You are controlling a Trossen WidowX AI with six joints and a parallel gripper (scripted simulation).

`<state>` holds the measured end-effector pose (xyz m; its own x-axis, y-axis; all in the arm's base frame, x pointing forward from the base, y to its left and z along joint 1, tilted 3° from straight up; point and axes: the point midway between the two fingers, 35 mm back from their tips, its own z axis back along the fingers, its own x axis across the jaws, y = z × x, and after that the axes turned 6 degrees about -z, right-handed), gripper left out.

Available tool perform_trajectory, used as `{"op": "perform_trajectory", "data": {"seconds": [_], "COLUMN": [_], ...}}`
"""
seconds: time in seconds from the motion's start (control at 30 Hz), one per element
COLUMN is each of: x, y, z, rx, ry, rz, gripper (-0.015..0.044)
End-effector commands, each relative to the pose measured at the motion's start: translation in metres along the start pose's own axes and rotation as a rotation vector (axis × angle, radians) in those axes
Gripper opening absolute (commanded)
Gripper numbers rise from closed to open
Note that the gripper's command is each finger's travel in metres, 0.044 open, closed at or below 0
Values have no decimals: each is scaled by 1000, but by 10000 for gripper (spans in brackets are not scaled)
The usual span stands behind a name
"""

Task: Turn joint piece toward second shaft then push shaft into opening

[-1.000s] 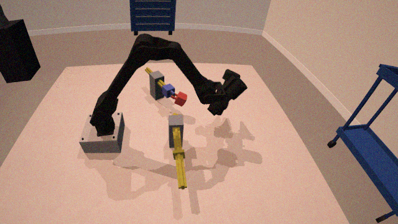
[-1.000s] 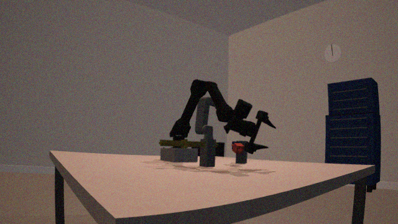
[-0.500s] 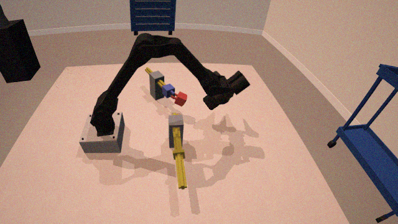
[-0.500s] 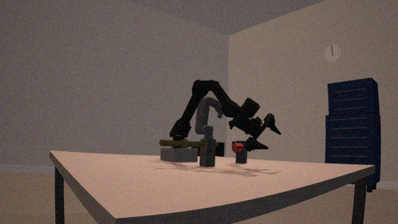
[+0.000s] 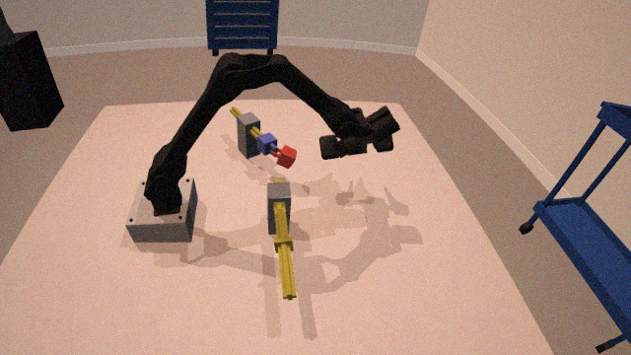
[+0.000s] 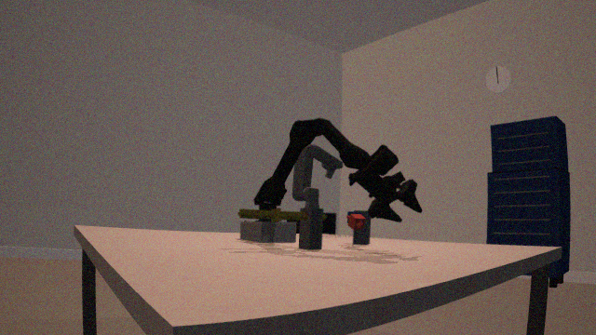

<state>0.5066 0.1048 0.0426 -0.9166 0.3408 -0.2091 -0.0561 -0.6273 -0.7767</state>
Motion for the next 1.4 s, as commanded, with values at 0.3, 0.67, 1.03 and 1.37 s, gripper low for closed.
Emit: {"op": "perform_trajectory", "data": {"seconds": [0.3,0.67,1.03,1.37], "x": [8,21,37,54], "y": [3,2,1,-3], "z": [-3,1,12,27], "rx": [164,333,524,714], "ry": [-41,-38,8,100], "rz": [-389,-729,-1047,-1316], "gripper": [440,440,440,440]}}
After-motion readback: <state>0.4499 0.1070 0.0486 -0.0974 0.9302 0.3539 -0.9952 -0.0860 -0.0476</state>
